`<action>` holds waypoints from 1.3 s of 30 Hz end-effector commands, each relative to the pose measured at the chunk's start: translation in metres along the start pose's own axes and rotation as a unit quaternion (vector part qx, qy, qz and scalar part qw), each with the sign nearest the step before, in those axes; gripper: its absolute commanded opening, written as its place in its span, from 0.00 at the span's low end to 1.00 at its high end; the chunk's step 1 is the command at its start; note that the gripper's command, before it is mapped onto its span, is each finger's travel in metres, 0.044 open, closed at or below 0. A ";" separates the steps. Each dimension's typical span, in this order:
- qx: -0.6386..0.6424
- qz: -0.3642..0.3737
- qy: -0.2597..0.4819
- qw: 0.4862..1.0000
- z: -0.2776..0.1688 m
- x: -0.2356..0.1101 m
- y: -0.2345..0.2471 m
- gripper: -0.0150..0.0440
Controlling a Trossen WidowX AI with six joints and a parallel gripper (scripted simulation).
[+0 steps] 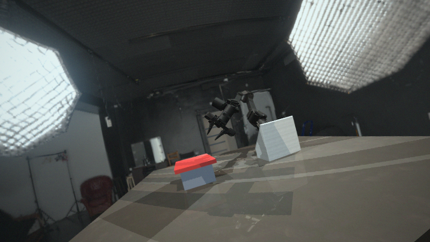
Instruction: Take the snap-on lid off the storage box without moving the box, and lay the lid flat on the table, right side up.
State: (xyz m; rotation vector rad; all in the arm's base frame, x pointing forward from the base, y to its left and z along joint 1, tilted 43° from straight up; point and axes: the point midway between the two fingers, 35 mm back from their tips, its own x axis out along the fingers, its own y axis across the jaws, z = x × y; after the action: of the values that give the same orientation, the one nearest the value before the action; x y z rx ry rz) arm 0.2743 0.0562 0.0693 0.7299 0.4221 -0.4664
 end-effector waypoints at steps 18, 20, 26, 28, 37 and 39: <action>-0.002 0.001 -0.009 1.000 0.003 0.034 -0.052 0.65; -0.002 0.001 -0.009 1.000 0.003 0.036 -0.052 0.65; -0.002 0.001 -0.009 1.000 0.004 0.043 -0.050 0.65; -0.002 0.001 -0.009 1.000 0.004 0.046 -0.049 0.65; -0.002 0.001 -0.009 1.000 0.005 0.059 -0.048 0.65; -0.002 0.001 -0.009 1.000 0.005 0.062 -0.047 0.65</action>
State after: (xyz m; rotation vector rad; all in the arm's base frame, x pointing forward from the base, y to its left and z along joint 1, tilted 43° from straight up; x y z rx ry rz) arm 0.2972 0.0071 0.0188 0.7291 0.3979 -0.4699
